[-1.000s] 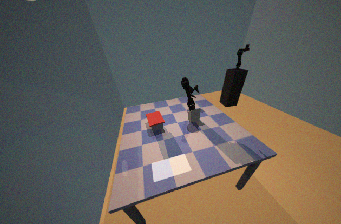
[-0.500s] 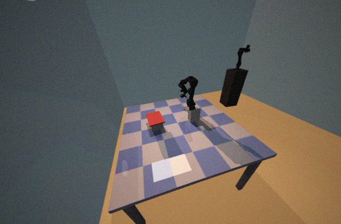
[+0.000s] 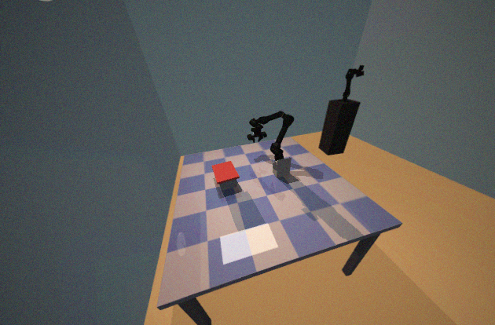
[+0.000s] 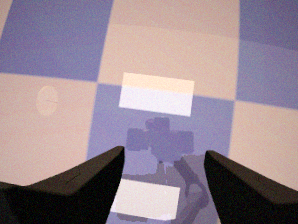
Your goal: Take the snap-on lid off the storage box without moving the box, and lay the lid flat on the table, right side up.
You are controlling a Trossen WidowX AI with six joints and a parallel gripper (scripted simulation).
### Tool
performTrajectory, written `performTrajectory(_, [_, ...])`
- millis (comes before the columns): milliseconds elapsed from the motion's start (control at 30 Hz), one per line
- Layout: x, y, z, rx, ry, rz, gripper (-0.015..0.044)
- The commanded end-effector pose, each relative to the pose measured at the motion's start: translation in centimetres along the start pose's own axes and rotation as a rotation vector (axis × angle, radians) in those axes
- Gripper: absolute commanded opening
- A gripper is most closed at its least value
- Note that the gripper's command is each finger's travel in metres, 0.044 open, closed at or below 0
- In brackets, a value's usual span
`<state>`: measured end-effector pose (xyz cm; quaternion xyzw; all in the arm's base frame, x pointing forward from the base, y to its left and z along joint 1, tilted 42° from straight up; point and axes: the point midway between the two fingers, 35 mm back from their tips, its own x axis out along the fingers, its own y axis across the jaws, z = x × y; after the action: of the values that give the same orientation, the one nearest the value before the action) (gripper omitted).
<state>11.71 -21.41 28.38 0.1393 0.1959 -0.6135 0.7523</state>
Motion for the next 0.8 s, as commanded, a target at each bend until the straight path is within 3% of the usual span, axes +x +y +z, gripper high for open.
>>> performTrajectory(0, [0.2,4.5,-0.7,0.046,-0.013,0.132,0.0235])
performTrajectory(300, [-1.1,14.4,-6.0,0.1,0.048,0.4,0.0235])
performTrajectory(533, [-5.3,21.3,-14.2,0.097,0.161,0.627,0.0235])
performTrajectory(767, [-9.7,23.9,-21.4,0.132,0.282,0.784,0.0235])
